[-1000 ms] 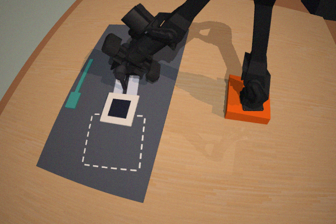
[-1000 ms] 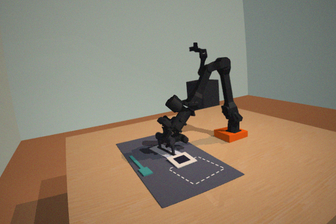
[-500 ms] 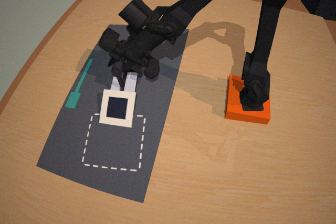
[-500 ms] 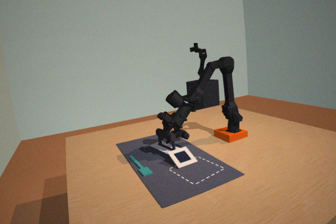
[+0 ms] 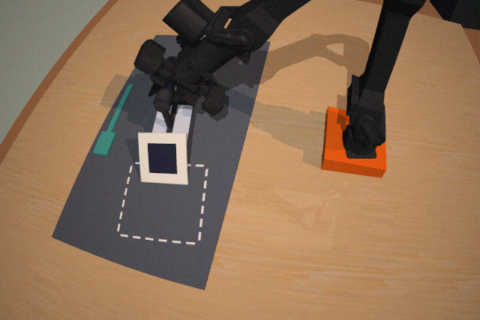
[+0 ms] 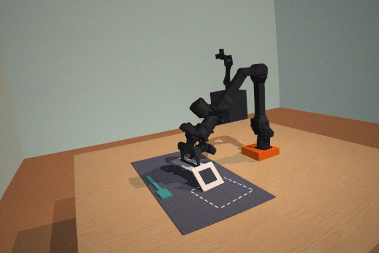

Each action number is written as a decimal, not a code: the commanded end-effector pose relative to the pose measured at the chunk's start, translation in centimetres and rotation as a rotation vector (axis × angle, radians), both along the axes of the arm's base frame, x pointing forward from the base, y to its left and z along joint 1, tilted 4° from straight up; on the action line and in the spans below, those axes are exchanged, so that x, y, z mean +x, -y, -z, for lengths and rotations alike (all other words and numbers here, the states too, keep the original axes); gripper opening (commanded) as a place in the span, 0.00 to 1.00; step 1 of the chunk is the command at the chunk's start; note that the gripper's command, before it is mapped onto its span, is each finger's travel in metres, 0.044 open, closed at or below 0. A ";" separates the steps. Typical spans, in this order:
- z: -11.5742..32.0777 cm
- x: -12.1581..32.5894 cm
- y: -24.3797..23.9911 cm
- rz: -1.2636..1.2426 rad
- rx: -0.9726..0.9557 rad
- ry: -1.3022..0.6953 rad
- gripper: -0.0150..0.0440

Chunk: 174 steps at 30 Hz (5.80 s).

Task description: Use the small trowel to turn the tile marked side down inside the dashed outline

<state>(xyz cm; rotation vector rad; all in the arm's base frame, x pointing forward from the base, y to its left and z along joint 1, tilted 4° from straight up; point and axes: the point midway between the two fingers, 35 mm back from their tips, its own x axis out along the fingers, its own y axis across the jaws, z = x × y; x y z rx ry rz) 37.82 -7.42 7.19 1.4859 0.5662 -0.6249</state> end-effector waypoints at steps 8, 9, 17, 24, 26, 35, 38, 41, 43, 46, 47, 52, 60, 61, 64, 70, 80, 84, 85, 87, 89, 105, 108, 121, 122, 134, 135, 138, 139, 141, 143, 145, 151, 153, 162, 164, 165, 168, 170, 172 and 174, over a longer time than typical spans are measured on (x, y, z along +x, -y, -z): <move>-1.5 0.5 -2.1 -0.001 -0.002 0.027 0.25; -1.5 0.5 -2.3 -0.001 -0.002 0.027 0.25; -1.4 0.6 -3.8 -0.001 0.000 0.027 0.25; -1.1 0.6 -5.1 -0.001 0.001 0.027 0.25; -1.0 0.6 -5.3 -0.001 0.002 0.027 0.25; -0.9 0.6 -5.5 -0.001 0.002 0.027 0.25; -0.7 0.6 -6.0 -0.001 0.002 0.027 0.25; -0.3 0.6 -6.5 -0.001 0.003 0.027 0.25; -0.1 0.6 -6.8 -0.001 0.003 0.027 0.25; 0.3 0.6 -7.2 -0.001 0.004 0.027 0.25; 0.4 0.6 -7.4 -0.001 0.004 0.027 0.25; 1.1 0.6 -8.0 -0.001 0.005 0.026 0.25; 0.9 0.8 -7.0 -0.001 0.004 0.024 0.25; 0.6 0.9 -6.5 -0.001 0.003 0.023 0.25; -0.4 0.9 -4.8 -0.001 0.002 0.022 0.25; -2.6 0.7 -1.6 -0.001 -0.001 0.025 0.25; -4.3 0.2 0.8 -0.001 -0.004 0.031 0.25; -4.3 0.2 0.8 -0.001 -0.004 0.031 0.25; -4.3 0.2 0.8 -0.001 -0.004 0.031 0.25; -4.3 0.2 0.8 -0.001 -0.004 0.031 0.25; -4.3 0.2 0.8 -0.001 -0.004 0.031 0.25; -4.3 0.2 0.8 -0.001 -0.004 0.031 0.25; -4.3 0.2 0.8 -0.001 -0.004 0.031 0.25; -4.3 0.2 0.8 -0.001 -0.004 0.031 0.25; -4.3 0.2 0.8 -0.001 -0.004 0.031 0.25; -3.4 3.3 -4.9 -0.001 0.022 -0.020 0.25; -3.3 3.5 -5.6 -0.003 0.023 -0.025 0.25; -2.9 4.0 -7.5 -0.008 0.025 -0.038 0.25; -2.8 4.2 -8.1 -0.010 0.026 -0.042 0.25; -2.5 4.5 -9.5 -0.013 0.026 -0.050 0.25; -2.3 4.8 -10.8 -0.017 0.025 -0.057 0.25; -2.0 5.0 -12.2 -0.021 0.025 -0.063 0.25; -1.3 5.3 -16.4 -0.032 0.019 -0.077 0.25; -1.1 5.4 -17.8 -0.031 0.018 -0.078 0.25; -0.6 5.2 -24.4 -0.015 0.018 -0.065 0.25; -0.6 5.0 -26.0 -0.027 0.014 -0.059 0.25; -0.5 4.8 -26.7 -0.031 0.013 -0.056 0.25; -0.4 4.4 -28.7 -0.035 0.012 -0.046 0.25; -0.4 4.1 -30.0 -0.035 0.012 -0.040 0.25; -0.3 3.8 -31.2 -0.032 0.013 -0.033 0.25; -0.1 3.3 -32.6 -0.025 0.016 -0.024 0.25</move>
